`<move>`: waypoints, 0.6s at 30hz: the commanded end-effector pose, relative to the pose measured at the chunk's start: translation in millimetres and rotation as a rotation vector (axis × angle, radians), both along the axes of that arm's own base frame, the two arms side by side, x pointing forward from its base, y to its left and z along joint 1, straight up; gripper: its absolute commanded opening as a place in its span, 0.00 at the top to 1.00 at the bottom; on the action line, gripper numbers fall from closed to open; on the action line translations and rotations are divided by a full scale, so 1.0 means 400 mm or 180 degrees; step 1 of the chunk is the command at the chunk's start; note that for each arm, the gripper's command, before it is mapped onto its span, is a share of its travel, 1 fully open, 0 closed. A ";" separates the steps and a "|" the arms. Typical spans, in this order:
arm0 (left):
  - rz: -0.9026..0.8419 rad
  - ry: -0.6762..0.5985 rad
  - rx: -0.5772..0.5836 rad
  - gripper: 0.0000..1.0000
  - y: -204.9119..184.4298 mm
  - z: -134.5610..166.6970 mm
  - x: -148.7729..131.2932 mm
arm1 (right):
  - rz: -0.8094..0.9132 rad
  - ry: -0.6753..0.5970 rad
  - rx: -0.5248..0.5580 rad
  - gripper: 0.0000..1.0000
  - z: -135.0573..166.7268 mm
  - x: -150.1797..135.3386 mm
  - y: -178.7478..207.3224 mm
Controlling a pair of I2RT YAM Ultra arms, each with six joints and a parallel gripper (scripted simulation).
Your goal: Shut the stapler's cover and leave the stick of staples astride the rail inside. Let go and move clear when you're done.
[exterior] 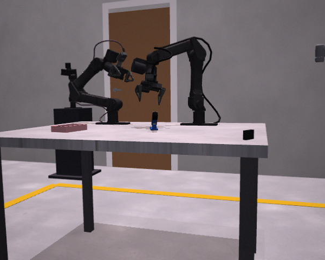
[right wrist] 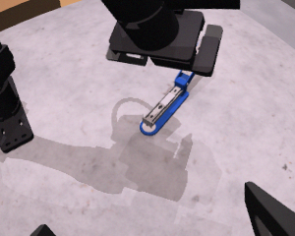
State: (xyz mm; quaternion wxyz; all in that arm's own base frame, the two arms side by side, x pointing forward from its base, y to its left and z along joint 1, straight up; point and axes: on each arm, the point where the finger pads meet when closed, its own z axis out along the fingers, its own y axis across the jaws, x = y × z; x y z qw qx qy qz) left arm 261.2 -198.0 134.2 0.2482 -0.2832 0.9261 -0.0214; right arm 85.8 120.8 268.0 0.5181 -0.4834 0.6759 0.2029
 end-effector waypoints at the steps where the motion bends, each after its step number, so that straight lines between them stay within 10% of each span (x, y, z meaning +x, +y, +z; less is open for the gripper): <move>1: -0.0069 0.0284 -0.0149 0.00 0.017 -0.023 -0.054 | -0.0005 0.0010 0.0046 0.00 -0.003 0.001 -0.002; 18: -0.0084 0.0298 -0.0090 0.00 0.030 -0.026 -0.061 | 0.0000 0.0020 0.0053 0.00 0.004 0.000 0.000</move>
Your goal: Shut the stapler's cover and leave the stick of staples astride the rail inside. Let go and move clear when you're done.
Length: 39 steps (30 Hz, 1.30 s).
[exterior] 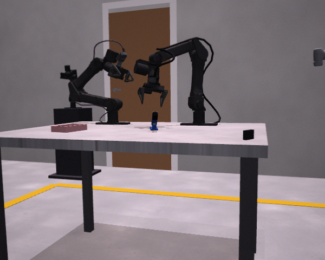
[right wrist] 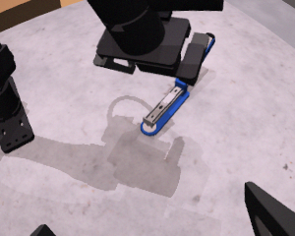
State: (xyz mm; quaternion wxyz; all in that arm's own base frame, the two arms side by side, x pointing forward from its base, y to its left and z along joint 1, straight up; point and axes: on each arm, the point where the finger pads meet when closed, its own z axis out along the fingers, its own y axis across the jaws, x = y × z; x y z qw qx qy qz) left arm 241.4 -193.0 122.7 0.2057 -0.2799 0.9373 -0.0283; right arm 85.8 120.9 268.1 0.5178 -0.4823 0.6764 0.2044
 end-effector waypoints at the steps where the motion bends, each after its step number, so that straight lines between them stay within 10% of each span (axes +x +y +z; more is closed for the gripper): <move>1: -0.0029 0.0042 0.0020 0.00 0.018 0.003 -0.011 | 0.0001 0.0011 0.0045 0.00 0.004 0.000 -0.001; 17: -0.1627 0.0013 0.0000 0.00 0.080 0.072 0.152 | 0.0001 0.0011 0.0045 0.00 0.004 0.000 -0.001; 39: -0.1820 -0.0041 0.0010 0.00 0.150 0.108 0.242 | 0.0001 0.0011 0.0045 0.00 0.004 0.000 -0.001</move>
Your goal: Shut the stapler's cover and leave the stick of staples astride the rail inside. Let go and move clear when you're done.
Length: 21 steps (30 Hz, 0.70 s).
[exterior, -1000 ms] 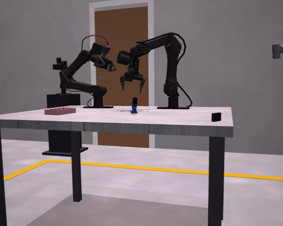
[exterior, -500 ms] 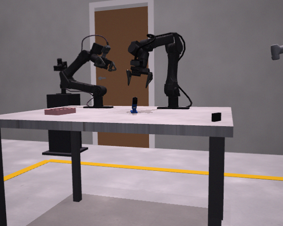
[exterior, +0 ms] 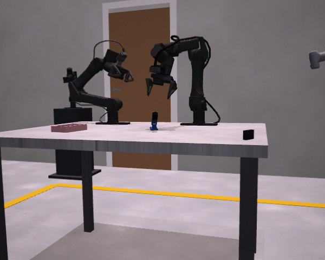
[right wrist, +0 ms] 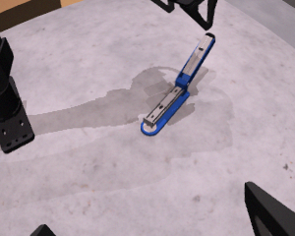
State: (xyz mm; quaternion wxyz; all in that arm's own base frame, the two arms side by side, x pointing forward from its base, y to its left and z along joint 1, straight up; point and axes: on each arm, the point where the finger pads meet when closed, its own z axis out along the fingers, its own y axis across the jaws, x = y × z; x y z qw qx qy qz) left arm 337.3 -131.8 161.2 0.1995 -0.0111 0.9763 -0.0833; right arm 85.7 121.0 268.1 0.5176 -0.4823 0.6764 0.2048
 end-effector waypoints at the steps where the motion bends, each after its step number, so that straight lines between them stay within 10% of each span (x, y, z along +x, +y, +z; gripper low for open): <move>1: -0.0050 0.0020 -0.0004 0.00 -0.003 0.012 0.003 | -0.0001 0.0009 0.0044 0.00 0.004 0.000 -0.001; 7: -0.0050 0.0020 -0.0004 0.00 -0.003 0.012 0.003 | -0.0001 0.0009 0.0044 0.00 0.004 0.000 -0.001; 12: 0.0207 0.0378 0.0074 0.50 0.017 -0.014 -0.030 | -0.0001 0.0009 0.0044 0.00 0.004 0.000 -0.001; 21: 0.0680 0.1109 0.0164 0.50 0.006 -0.055 0.000 | -0.0001 0.0009 0.0044 0.00 0.004 0.000 -0.001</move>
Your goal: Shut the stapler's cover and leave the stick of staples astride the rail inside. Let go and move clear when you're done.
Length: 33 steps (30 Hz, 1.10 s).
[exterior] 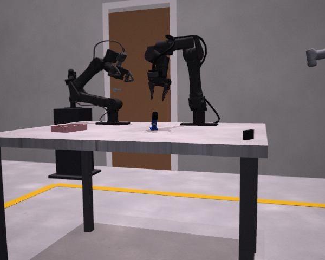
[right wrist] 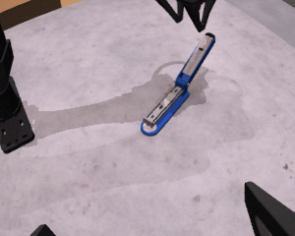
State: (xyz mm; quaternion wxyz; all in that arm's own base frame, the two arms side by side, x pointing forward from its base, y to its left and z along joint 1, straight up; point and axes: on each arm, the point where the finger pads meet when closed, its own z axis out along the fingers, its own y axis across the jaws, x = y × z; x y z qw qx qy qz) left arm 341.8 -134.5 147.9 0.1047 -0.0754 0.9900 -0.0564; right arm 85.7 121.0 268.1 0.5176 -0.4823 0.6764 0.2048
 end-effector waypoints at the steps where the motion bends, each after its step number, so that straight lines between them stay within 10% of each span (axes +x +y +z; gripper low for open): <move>1: 0.0342 0.0536 0.0093 0.50 0.011 -0.026 -0.003 | -0.0001 0.0009 0.0044 0.00 0.004 0.000 -0.001; 33: 0.0659 0.0863 0.0140 0.50 -0.002 -0.091 0.073 | -0.0001 0.0009 0.0044 0.00 0.004 0.000 -0.001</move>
